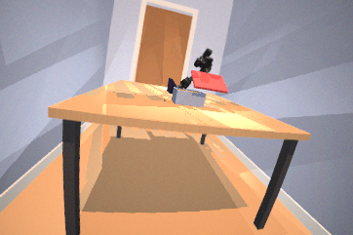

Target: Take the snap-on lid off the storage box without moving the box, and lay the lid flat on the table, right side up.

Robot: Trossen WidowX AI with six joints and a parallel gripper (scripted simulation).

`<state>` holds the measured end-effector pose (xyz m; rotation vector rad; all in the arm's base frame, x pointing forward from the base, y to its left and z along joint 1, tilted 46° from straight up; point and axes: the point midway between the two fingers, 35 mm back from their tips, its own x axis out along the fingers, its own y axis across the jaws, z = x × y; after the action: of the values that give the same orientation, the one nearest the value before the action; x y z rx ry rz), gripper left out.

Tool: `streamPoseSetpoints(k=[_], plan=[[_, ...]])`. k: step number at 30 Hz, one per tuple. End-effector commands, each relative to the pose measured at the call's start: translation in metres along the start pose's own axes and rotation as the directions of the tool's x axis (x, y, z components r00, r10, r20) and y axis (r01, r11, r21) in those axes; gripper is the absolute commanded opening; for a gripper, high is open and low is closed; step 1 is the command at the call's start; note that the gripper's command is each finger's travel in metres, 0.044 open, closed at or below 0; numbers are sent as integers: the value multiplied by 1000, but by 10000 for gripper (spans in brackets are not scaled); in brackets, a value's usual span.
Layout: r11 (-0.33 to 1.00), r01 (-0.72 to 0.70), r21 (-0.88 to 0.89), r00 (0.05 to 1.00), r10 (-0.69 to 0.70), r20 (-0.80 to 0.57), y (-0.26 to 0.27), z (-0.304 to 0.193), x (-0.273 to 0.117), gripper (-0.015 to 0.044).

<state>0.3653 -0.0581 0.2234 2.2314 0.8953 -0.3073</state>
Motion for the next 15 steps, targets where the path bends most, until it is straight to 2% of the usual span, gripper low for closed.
streamPoseSetpoints(k=[1,15], plan=[[1000,-14,-8,1000,14,5,3,-9,-4,0],[1000,-13,-7,1000,13,5,1,-37,-6,0]])
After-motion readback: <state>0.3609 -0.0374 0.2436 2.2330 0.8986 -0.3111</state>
